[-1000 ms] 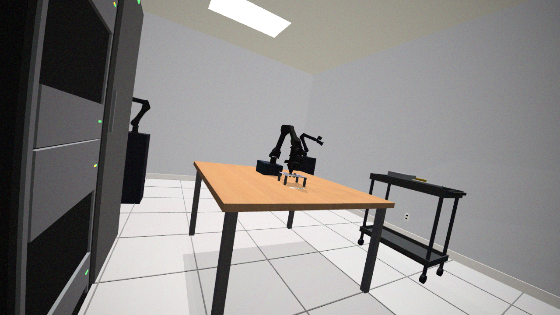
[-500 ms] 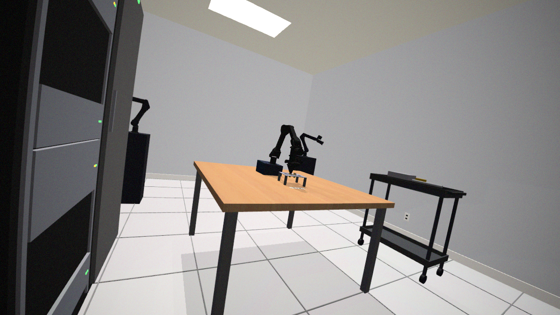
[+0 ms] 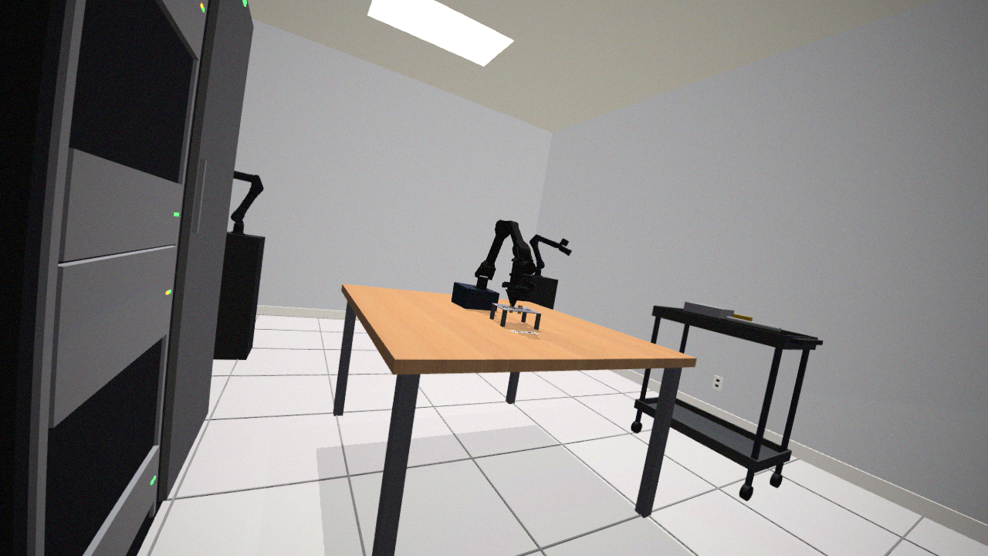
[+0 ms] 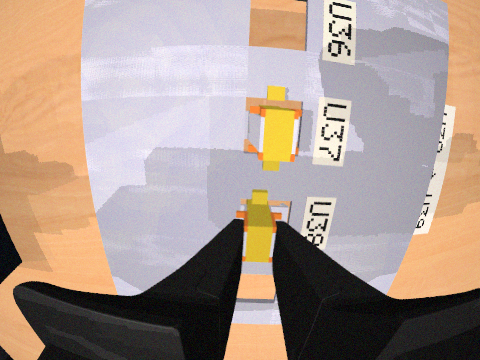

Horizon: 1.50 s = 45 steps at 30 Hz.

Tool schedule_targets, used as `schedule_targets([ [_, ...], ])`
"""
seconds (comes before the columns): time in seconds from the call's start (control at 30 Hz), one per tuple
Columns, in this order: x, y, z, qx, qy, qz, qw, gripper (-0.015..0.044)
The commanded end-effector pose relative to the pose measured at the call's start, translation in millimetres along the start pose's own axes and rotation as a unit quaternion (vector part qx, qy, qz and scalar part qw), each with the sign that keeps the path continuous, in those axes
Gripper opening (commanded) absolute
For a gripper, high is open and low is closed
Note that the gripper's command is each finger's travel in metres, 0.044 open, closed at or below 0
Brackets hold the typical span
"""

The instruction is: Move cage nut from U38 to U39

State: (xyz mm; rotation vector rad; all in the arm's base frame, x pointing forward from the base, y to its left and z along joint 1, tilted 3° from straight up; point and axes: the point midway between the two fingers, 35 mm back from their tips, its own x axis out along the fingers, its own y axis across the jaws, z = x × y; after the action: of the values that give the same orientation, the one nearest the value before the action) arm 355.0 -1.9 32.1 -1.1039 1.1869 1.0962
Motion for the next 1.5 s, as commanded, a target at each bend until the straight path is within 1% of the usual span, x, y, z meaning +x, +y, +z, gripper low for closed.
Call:
schedule_targets([
  [0.0, -0.3, 0.9, 0.1, 0.002, 0.000, 0.000, 1.000, 0.0035],
  [1.47, -2.6, 3.2, 0.5, 0.002, 0.000, -0.009, 1.000, 0.0035],
])
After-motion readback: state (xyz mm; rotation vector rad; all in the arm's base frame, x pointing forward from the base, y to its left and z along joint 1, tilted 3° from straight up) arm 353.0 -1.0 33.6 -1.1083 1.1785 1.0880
